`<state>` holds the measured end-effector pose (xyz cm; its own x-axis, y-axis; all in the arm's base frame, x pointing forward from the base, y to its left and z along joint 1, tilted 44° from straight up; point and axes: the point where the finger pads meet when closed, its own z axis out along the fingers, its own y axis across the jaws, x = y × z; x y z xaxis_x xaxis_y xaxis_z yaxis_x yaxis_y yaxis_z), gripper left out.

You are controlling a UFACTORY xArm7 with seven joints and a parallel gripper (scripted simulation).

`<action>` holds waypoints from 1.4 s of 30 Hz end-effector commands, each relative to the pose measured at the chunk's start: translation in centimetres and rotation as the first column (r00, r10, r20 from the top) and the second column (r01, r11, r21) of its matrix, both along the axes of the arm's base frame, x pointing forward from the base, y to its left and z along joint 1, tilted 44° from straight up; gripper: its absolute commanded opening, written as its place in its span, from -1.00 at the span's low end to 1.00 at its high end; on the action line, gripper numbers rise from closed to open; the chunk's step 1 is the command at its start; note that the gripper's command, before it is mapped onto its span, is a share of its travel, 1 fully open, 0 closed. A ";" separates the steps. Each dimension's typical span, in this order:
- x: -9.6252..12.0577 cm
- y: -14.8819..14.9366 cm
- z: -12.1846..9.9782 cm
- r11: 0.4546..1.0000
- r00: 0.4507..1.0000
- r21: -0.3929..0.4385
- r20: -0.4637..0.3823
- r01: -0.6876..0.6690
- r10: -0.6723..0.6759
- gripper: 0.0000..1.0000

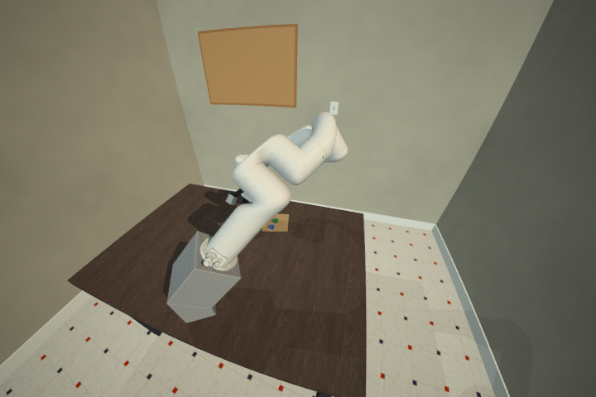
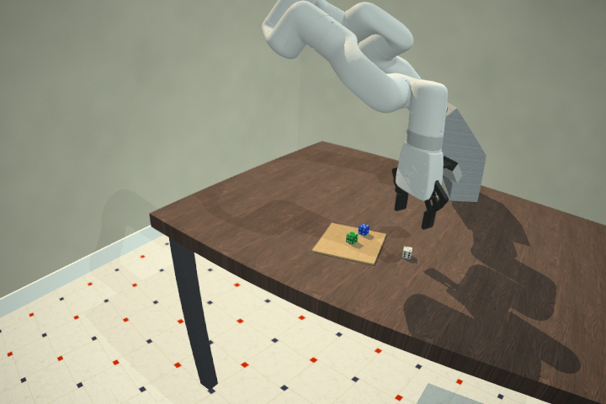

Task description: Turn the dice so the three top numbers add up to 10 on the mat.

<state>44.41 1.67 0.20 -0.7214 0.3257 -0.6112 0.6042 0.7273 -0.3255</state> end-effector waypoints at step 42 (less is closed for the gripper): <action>0.1 -0.5 -0.7 0.824 0.752 -0.107 -0.488 -0.556 0.443 -0.28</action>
<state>44.41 0.94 -0.58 -0.9415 -0.2636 -0.2097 -0.0646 0.7522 -0.6557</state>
